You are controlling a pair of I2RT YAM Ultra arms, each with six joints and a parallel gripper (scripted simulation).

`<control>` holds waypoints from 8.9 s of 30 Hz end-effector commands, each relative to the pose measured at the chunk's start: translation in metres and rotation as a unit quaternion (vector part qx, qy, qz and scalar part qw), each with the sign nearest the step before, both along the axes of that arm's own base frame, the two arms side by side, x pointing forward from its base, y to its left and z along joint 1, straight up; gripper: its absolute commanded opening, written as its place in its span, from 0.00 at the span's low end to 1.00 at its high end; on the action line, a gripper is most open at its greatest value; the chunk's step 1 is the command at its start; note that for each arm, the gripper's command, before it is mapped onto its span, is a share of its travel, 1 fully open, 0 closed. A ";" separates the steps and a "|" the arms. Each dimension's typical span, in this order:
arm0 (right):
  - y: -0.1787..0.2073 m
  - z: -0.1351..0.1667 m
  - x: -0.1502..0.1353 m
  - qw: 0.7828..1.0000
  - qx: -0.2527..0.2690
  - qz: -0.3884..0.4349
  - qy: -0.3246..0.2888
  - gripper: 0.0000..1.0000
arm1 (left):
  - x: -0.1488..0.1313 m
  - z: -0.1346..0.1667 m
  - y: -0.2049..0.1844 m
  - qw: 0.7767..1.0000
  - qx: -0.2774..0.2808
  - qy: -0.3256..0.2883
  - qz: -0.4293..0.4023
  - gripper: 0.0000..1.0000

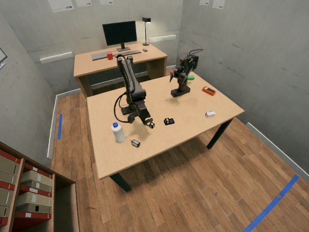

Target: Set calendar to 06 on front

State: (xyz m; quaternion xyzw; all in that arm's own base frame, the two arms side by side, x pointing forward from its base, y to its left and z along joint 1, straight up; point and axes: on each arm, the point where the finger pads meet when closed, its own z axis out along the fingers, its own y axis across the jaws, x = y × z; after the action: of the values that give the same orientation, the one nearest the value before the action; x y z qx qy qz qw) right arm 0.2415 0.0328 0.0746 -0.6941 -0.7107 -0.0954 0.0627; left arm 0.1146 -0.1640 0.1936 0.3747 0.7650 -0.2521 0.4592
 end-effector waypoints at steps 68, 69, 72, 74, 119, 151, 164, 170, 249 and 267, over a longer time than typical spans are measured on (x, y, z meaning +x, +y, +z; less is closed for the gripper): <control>0.130 0.007 0.031 0.658 0.033 0.723 -0.207 0.55 | 0.000 0.012 0.002 1.000 -0.013 -0.008 0.004 1.00; 0.131 0.006 0.030 0.641 0.031 0.738 -0.207 0.55 | 0.000 0.012 0.002 1.000 -0.013 -0.008 0.004 1.00; 0.135 0.004 0.029 0.590 0.021 0.780 -0.205 0.55 | 0.000 0.012 0.002 1.000 -0.013 -0.008 0.004 1.00; 0.135 0.004 0.029 0.590 0.021 0.780 -0.205 0.55 | 0.000 0.012 0.002 1.000 -0.013 -0.008 0.004 1.00; 0.163 -0.035 0.027 0.099 -0.037 0.988 -0.113 0.55 | 0.000 0.012 0.002 1.000 -0.013 -0.008 0.004 1.00; 0.163 -0.050 0.024 0.099 -0.036 0.988 -0.112 0.41 | 0.000 0.012 0.002 1.000 -0.013 -0.008 0.004 1.00; 0.164 -0.053 0.023 0.100 -0.033 0.988 -0.109 0.26 | 0.000 0.012 0.002 1.000 -0.013 -0.008 0.004 1.00; 0.164 -0.047 0.024 0.100 -0.034 0.988 -0.110 0.23 | 0.000 0.012 0.002 1.000 -0.013 -0.008 0.004 1.00; 0.088 -0.042 0.140 0.802 -0.112 0.585 -0.046 0.26 | 0.000 0.012 0.002 1.000 -0.013 -0.008 0.004 1.00; 0.088 -0.042 0.140 0.948 -0.122 0.294 -0.010 0.26 | 0.000 0.012 0.002 1.000 -0.013 -0.008 0.004 1.00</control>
State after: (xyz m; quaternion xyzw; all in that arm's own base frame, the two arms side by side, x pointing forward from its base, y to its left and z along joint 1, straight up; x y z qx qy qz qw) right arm 0.3756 0.1164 0.0265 -0.3849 -0.9230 0.0043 0.0036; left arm 0.1146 -0.1640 0.1936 0.3747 0.7650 -0.2521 0.4592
